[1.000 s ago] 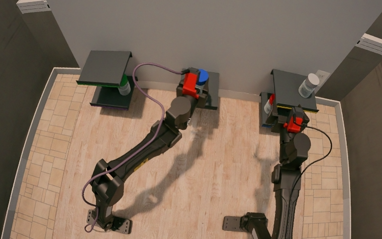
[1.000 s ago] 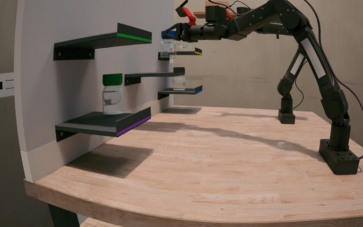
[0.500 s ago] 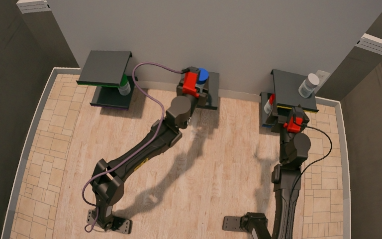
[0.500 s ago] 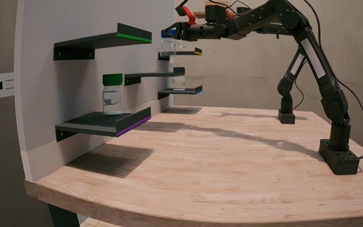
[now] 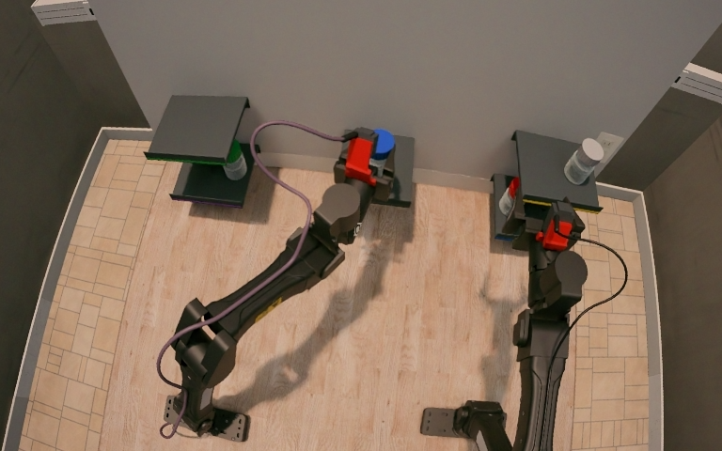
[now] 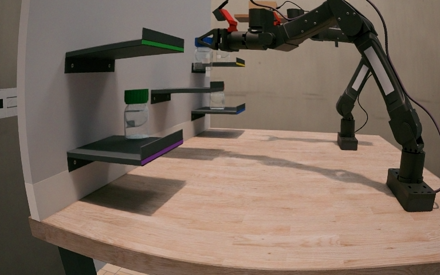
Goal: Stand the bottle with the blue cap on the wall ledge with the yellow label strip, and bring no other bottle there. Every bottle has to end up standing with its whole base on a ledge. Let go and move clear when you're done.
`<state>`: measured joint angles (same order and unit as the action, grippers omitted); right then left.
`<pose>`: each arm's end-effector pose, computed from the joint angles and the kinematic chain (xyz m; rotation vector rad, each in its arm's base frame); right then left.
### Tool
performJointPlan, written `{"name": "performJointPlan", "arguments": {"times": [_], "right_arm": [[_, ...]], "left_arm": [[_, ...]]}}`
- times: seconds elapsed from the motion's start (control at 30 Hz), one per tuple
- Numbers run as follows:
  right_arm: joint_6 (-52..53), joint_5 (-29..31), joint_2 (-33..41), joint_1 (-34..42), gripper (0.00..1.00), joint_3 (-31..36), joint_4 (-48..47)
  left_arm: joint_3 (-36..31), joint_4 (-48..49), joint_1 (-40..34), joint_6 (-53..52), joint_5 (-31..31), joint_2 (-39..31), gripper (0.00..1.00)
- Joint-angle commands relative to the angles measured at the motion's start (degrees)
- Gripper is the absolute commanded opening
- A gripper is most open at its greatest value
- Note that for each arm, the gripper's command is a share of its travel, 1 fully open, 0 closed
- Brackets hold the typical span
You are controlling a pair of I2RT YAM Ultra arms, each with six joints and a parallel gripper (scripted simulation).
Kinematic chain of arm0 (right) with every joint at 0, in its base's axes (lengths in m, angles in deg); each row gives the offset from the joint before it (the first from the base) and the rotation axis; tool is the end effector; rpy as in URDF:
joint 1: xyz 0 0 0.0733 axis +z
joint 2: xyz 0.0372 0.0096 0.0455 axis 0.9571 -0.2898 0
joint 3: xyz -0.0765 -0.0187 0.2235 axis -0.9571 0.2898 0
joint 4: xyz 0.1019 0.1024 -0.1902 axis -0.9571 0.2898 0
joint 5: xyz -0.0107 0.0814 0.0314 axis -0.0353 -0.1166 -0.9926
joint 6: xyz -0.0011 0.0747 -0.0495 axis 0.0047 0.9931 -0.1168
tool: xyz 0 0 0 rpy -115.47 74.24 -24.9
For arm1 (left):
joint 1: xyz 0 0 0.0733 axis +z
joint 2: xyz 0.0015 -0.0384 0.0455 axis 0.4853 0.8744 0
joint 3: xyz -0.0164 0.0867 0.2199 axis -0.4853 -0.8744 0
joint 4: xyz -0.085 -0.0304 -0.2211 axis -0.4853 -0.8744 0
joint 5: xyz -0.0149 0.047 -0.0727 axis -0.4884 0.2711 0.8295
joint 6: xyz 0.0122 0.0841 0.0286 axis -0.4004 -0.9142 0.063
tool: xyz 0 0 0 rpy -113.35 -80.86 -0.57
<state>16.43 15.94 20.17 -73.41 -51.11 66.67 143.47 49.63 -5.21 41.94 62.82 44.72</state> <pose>0.2766 0.0005 0.3681 -0.0013 1.6124 0.0058 0.4358 -0.2612 0.2951 0.1731 1.5261 -0.1957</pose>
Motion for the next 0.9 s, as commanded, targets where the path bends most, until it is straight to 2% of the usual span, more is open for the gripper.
{"name": "performJointPlan", "arguments": {"times": [0.0, 0.5, 0.87], "right_arm": [[-0.46, 0.5, -0.68, 0.6, 1.0, -0.61, -2.48], [-0.46, 0.5, -0.68, 0.6, 1.0, -0.61, -2.48], [-0.46, 0.5, -0.68, 0.6, 1.0, -0.61, -2.48]], "left_arm": [[-0.59, 1.35, 0.51, 0.31, 0.16, 0.0, 0.5], [-4.73, 8.11, 0.6, 0.26, 0.49, 1.29, 0.5], [-5.55, 8.39, 0.48, 0.23, 0.43, 1.53, 0.5]]}}
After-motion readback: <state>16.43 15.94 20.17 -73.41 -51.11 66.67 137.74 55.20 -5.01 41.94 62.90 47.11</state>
